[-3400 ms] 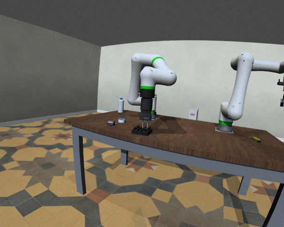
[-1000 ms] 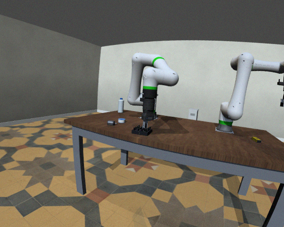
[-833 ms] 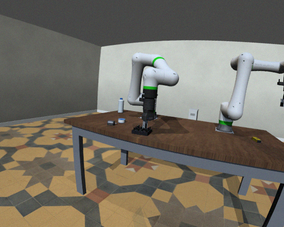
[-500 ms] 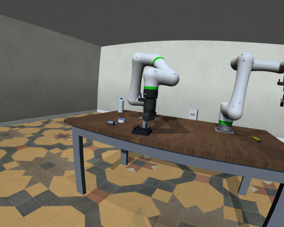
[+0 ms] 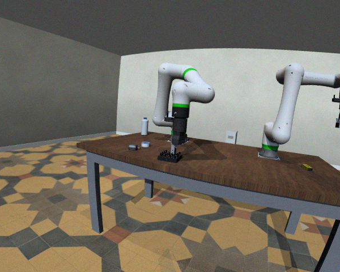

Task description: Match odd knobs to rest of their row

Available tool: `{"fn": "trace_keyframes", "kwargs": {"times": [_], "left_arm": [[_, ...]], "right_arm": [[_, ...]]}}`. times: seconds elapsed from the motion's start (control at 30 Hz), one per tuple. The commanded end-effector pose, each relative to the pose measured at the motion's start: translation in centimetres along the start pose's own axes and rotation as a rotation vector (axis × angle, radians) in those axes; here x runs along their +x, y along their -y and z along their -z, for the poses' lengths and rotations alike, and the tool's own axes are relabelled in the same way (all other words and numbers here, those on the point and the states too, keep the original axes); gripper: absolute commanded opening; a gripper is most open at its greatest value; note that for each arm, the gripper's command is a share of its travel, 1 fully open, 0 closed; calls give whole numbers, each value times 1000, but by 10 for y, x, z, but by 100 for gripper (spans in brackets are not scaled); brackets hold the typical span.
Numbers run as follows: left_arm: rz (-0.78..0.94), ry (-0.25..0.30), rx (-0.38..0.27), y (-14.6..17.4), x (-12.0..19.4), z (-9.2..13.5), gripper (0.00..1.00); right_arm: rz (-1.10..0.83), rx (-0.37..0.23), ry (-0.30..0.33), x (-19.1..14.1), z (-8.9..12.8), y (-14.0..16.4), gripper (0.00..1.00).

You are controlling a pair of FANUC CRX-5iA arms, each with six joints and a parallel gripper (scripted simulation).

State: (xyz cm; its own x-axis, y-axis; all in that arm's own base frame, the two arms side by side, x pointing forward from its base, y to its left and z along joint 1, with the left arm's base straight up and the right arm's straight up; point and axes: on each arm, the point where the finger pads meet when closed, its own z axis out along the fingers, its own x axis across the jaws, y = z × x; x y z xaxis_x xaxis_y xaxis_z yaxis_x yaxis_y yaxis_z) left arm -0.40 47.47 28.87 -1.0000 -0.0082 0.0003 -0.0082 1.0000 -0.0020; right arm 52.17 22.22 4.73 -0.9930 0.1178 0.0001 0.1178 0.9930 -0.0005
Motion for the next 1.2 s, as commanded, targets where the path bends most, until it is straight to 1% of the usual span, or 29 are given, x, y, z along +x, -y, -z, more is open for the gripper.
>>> {"fn": "trace_keyframes", "kwargs": {"times": [0.0,0.3,0.33,0.93,1.03,1.17], "left_arm": [[0,0,-2,0,0,1,100],[0,0,-2,0,0,1,100],[0,0,-2,0,0,1,100],[0,0,-2,0,0,1,100],[0,0,-2,0,0,1,100],[0,0,-2,0,0,1,100]], "right_arm": [[13,-1,1,-1,1,0,30],[14,-1,1,-1,1,0,30],[14,-1,1,-1,1,0,46],[14,-1,1,-1,2,0,46],[14,-1,1,-1,9,0,46],[14,-1,2,-1,27,0,46]]}}
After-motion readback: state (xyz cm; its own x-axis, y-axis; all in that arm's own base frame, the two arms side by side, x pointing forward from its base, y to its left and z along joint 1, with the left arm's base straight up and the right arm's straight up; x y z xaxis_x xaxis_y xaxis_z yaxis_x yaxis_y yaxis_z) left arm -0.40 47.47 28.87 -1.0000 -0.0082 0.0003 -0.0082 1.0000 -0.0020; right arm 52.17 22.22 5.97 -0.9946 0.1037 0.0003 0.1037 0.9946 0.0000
